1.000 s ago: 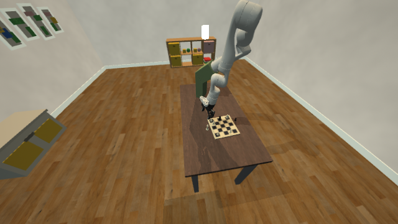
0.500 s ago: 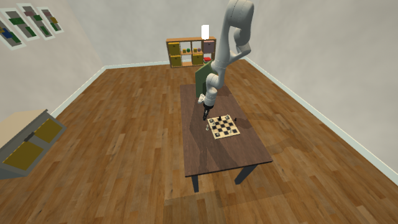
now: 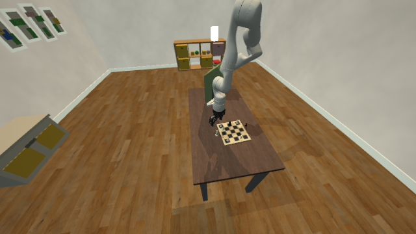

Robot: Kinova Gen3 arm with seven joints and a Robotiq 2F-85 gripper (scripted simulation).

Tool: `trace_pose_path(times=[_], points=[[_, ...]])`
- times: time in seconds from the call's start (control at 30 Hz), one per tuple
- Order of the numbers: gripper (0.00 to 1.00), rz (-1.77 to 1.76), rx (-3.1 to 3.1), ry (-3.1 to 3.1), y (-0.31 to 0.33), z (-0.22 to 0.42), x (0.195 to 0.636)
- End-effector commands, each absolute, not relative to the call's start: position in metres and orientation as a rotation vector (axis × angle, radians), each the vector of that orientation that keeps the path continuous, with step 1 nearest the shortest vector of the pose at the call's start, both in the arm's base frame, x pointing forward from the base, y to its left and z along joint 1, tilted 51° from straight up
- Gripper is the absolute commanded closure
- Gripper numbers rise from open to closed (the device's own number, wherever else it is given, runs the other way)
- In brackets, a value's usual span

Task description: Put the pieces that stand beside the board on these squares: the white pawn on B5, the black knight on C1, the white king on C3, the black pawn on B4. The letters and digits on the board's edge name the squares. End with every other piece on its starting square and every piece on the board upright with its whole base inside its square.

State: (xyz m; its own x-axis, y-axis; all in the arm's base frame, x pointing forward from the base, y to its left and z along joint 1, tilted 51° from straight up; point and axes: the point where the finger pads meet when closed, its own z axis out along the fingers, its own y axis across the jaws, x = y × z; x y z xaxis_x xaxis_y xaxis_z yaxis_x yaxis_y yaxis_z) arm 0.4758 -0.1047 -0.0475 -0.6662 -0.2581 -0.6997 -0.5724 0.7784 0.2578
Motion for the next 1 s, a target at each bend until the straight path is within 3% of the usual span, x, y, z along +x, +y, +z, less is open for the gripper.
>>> trace_pose_path(times=[0.0, 0.67, 0.7, 0.97], points=[[0.0, 0.644, -0.543, 2.312, -0.108, -0.0452, 0.4797], [0.0, 0.721, -0.381, 2.329, -0.1106, -0.038, 0.4867], [0.59, 0.721, -0.381, 2.329, -0.1106, -0.038, 0.4867], [0.59, 0.721, -0.381, 2.329, -0.1106, -0.038, 0.4867]])
